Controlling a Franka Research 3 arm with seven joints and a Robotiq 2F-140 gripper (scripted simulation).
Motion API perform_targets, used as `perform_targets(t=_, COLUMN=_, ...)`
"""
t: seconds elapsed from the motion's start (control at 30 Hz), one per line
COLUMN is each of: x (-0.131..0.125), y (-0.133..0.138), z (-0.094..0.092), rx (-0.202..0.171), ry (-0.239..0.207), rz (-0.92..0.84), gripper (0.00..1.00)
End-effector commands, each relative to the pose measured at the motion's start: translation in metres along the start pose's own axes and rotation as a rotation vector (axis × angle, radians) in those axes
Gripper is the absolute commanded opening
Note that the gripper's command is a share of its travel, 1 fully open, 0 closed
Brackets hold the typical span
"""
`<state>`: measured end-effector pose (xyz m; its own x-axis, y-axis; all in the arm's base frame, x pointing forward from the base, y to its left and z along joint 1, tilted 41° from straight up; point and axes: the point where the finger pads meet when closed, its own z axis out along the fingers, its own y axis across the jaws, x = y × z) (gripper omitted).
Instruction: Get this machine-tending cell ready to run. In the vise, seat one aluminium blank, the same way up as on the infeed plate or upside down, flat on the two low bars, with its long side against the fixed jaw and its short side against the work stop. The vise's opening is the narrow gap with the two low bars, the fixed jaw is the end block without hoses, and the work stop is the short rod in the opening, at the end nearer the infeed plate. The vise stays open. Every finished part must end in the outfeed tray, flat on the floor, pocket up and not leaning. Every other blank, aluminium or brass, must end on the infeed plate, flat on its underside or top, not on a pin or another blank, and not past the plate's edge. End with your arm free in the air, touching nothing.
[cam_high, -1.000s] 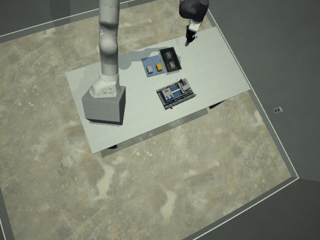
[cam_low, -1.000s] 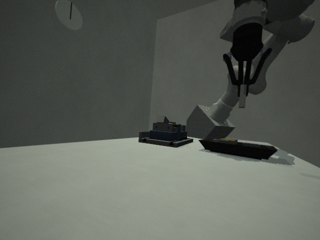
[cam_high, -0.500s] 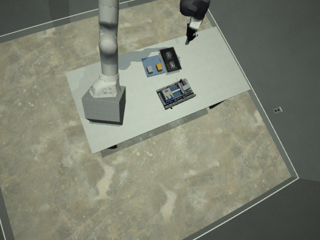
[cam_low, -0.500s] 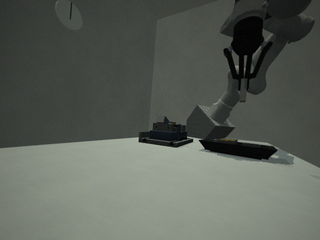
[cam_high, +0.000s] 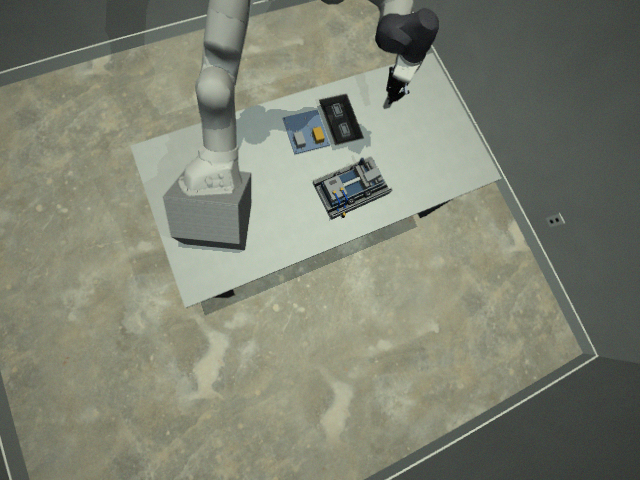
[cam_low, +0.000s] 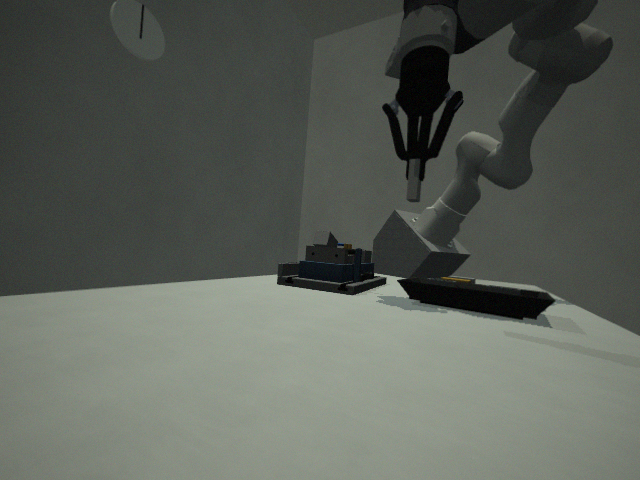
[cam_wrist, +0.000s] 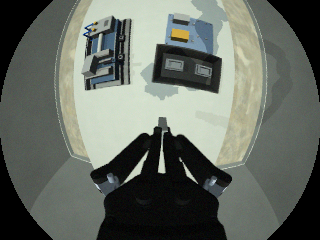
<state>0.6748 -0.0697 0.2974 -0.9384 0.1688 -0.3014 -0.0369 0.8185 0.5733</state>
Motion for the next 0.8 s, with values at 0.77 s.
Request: perform_targets(t=0.77, x=0.026, y=-0.204, z=0.002, rx=-0.010, ry=0.007, rz=-0.066, gripper=0.00)
